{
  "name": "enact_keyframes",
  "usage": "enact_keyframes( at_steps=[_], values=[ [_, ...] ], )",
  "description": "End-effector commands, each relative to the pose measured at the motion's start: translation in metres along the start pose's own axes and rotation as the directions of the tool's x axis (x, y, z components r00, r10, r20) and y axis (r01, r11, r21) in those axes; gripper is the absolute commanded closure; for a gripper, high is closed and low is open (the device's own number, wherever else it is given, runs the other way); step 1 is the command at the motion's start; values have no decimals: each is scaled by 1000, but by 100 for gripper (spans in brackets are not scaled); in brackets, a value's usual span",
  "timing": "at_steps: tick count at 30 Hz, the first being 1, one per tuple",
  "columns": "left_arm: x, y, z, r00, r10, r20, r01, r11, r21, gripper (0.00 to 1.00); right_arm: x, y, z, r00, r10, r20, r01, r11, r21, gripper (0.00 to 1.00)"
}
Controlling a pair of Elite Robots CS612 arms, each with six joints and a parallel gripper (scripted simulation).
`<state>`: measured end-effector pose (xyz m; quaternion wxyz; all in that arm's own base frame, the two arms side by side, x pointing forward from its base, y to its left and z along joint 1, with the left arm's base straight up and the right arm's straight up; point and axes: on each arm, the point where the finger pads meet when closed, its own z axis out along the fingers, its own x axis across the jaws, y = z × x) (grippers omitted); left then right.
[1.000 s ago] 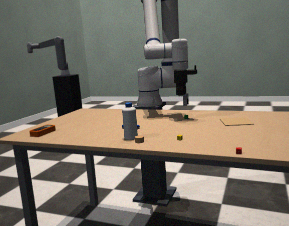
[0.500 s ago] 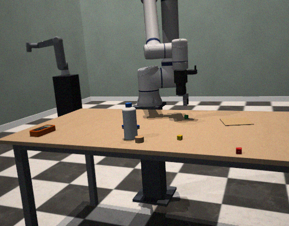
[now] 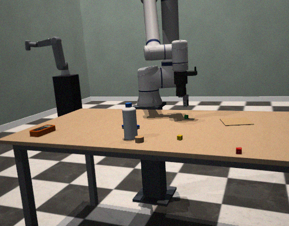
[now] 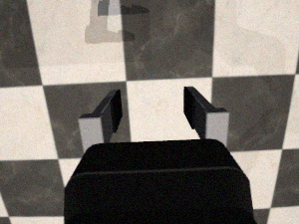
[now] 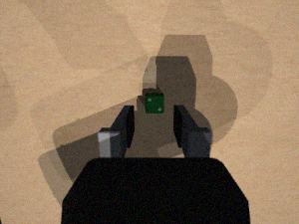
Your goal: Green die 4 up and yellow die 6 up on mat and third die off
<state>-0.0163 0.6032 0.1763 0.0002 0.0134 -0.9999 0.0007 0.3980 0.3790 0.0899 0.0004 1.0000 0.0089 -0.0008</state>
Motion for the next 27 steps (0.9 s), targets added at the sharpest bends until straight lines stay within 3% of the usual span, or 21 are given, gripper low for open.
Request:
enact_keyframes(
  at_steps=[1,27],
  values=[
    [0,1,-1,1000,0,0,0,1000,-1,0,1,0,4,1000,0,-2,0,1000,1,30],
    [0,1,-1,1000,0,0,0,1000,-1,0,1,0,36,1000,0,-2,0,1000,1,30]
  ],
)
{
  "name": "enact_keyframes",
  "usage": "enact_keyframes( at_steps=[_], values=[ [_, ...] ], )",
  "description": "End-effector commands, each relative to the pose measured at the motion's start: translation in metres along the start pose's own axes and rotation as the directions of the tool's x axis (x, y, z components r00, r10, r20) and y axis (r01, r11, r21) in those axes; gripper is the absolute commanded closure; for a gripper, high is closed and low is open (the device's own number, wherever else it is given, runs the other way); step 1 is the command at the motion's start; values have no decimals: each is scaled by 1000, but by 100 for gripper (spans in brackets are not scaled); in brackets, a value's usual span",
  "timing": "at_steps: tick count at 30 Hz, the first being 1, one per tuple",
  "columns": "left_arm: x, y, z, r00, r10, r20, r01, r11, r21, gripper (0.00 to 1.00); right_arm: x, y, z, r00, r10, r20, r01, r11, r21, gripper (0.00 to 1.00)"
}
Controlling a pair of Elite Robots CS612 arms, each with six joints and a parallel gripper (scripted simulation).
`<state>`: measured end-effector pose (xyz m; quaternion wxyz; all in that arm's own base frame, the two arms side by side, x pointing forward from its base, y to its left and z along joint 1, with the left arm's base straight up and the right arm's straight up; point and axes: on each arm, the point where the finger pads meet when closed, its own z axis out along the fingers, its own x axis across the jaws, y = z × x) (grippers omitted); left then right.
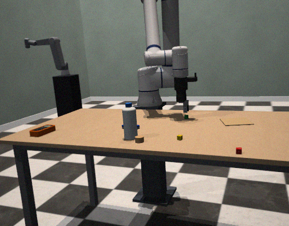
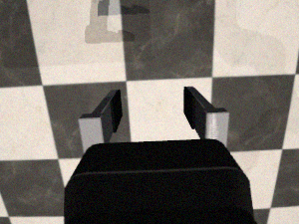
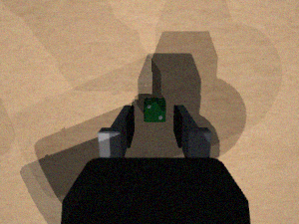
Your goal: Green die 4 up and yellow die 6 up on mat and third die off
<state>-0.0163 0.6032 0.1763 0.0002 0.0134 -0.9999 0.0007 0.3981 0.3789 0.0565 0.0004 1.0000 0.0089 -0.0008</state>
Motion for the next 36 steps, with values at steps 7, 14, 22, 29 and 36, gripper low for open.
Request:
enact_keyframes(
  at_steps=[7,14,22,29,36],
  values=[
    [0,1,-1,1000,0,0,0,1000,-1,0,1,0,9,1000,0,-2,0,1000,1,30],
    [0,1,-1,1000,0,0,0,1000,-1,0,1,0,11,1000,0,-2,0,1000,1,30],
    [0,1,-1,1000,0,0,0,1000,-1,0,1,0,11,1000,0,-2,0,1000,1,30],
    [0,1,-1,1000,0,0,0,1000,-1,0,1,0,11,1000,0,-2,0,1000,1,30],
    [0,1,-1,1000,0,0,0,1000,-1,0,1,0,11,1000,0,-2,0,1000,1,30]
  ],
)
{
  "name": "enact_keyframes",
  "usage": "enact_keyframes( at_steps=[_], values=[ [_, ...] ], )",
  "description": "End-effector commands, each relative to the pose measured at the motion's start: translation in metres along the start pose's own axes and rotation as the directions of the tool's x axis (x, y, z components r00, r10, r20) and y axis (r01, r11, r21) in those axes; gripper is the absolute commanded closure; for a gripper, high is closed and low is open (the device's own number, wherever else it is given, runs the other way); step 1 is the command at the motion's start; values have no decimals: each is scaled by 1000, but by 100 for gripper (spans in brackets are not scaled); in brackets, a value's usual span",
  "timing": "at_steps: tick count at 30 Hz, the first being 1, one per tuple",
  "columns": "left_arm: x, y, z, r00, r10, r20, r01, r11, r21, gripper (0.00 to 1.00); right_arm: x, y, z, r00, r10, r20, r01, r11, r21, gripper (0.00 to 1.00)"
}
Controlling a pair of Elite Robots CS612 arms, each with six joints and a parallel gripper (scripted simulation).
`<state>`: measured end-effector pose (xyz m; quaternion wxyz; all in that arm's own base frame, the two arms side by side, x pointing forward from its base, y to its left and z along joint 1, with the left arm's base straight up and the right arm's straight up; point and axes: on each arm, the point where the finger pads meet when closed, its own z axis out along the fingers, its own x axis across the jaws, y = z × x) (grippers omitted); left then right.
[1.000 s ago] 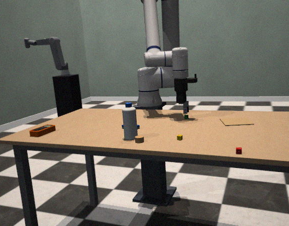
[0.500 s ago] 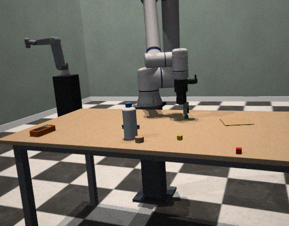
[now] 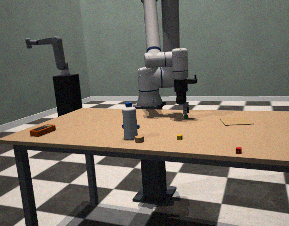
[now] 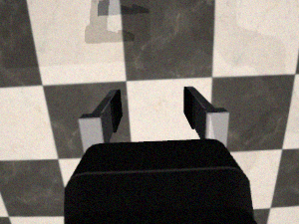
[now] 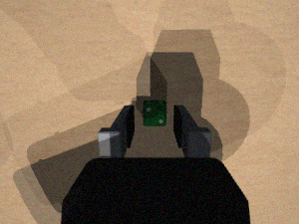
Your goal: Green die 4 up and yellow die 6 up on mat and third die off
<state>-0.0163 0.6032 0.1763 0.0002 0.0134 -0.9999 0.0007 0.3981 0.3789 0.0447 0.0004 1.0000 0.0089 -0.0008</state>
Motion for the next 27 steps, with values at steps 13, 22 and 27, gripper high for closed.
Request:
enact_keyframes(
  at_steps=[13,22,27],
  values=[
    [0,1,-1,1000,0,0,0,1000,-1,0,1,-1,-1,1000,0,-2,0,1000,1,30],
    [0,1,-1,1000,0,0,0,1000,-1,0,1,-1,1,1000,0,-2,0,1000,1,30],
    [0,1,-1,1000,0,0,0,1000,-1,0,1,-1,4,1000,0,-2,0,1000,1,30]
  ],
)
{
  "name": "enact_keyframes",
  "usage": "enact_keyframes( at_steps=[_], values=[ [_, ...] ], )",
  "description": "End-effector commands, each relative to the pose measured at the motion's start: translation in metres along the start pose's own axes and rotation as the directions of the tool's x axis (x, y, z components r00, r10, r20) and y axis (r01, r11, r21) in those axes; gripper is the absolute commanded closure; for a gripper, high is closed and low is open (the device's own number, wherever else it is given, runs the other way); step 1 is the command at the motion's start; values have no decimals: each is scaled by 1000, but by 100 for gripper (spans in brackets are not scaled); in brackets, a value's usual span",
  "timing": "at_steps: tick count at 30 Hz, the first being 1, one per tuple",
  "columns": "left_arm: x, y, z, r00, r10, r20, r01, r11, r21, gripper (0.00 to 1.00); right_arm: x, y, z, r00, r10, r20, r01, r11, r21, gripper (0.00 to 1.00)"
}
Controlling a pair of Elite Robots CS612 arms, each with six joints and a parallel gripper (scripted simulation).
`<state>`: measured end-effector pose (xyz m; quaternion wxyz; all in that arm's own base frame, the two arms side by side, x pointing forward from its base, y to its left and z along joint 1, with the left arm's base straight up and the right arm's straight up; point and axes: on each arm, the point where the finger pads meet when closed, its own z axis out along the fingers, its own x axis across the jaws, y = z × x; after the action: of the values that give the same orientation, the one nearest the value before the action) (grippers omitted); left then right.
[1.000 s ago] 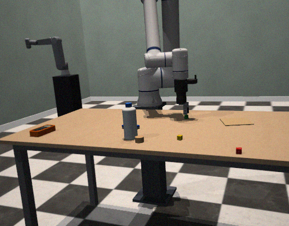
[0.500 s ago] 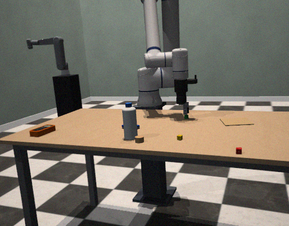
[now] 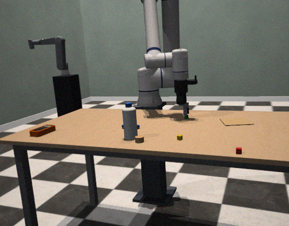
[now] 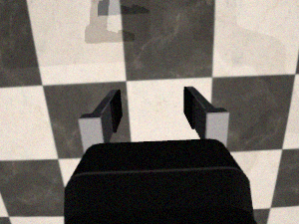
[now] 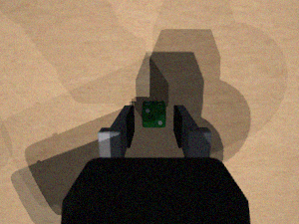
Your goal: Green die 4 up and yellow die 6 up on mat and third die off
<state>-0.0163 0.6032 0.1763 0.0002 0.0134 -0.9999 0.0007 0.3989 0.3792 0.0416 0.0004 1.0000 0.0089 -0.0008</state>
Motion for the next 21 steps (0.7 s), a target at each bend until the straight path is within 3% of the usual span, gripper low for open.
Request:
enact_keyframes(
  at_steps=[1,21],
  values=[
    [0,1,-1,1000,0,0,0,1000,-1,0,1,0,2,1000,0,-2,0,1000,1,30],
    [0,1,-1,1000,0,0,0,1000,-1,0,1,0,22,1000,0,-2,0,1000,1,30]
  ],
)
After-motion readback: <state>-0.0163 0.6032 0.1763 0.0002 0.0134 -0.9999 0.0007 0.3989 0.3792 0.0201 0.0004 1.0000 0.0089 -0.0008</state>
